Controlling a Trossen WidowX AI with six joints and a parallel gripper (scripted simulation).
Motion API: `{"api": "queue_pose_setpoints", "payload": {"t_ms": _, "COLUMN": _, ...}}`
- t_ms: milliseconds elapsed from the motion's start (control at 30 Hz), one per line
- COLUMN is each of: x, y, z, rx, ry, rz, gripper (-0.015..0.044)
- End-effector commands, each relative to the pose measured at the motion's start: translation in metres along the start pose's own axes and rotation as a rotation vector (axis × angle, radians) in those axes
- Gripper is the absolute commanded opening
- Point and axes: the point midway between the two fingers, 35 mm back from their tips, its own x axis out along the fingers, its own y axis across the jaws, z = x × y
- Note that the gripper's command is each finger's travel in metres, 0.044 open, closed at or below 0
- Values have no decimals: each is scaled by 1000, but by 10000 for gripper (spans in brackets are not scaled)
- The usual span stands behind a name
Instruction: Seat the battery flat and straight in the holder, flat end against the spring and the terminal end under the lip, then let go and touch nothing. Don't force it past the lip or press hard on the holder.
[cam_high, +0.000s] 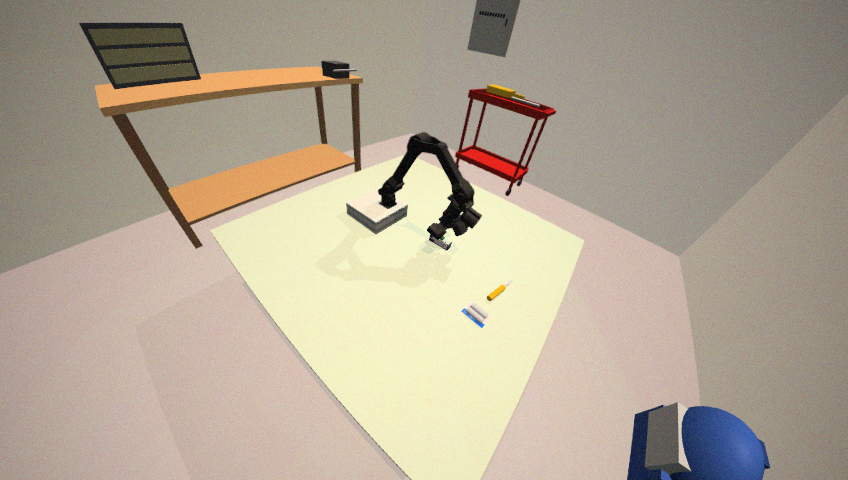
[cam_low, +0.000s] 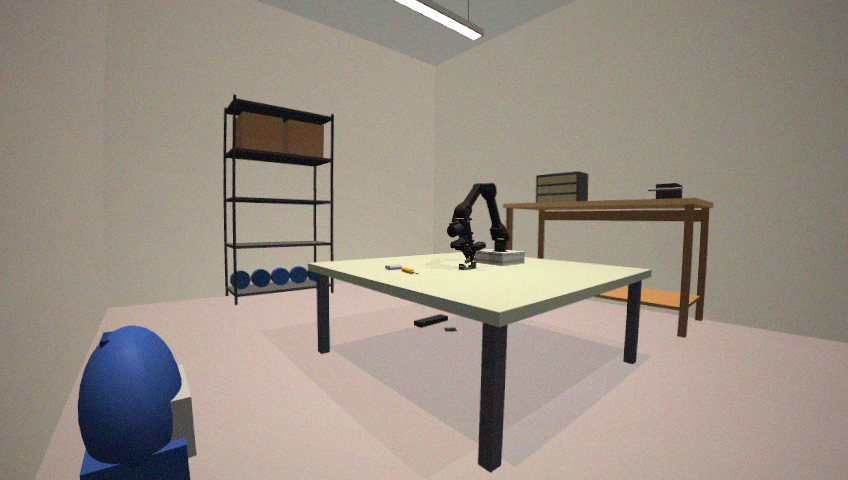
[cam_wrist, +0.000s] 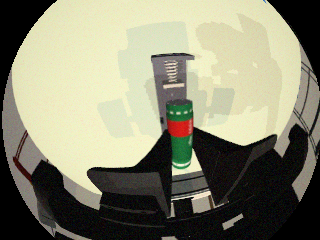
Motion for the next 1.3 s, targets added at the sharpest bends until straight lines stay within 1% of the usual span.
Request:
{"api": "queue_pose_setpoints", "payload": {"t_ms": 0, "x": 0, "y": 1, "z": 3, "rx": -2, "ry": 17, "rz": 2, "gripper": 68}}
{"api": "queue_pose_setpoints", "payload": {"t_ms": 1067, "x": 10, "y": 1, "z": 14, "rx": -8, "ry": 229, "rz": -5, "gripper": 68}}
{"api": "queue_pose_setpoints", "payload": {"t_ms": 1267, "x": 11, "y": 1, "z": 16, "rx": -9, "ry": 239, "rz": -6, "gripper": 68}}
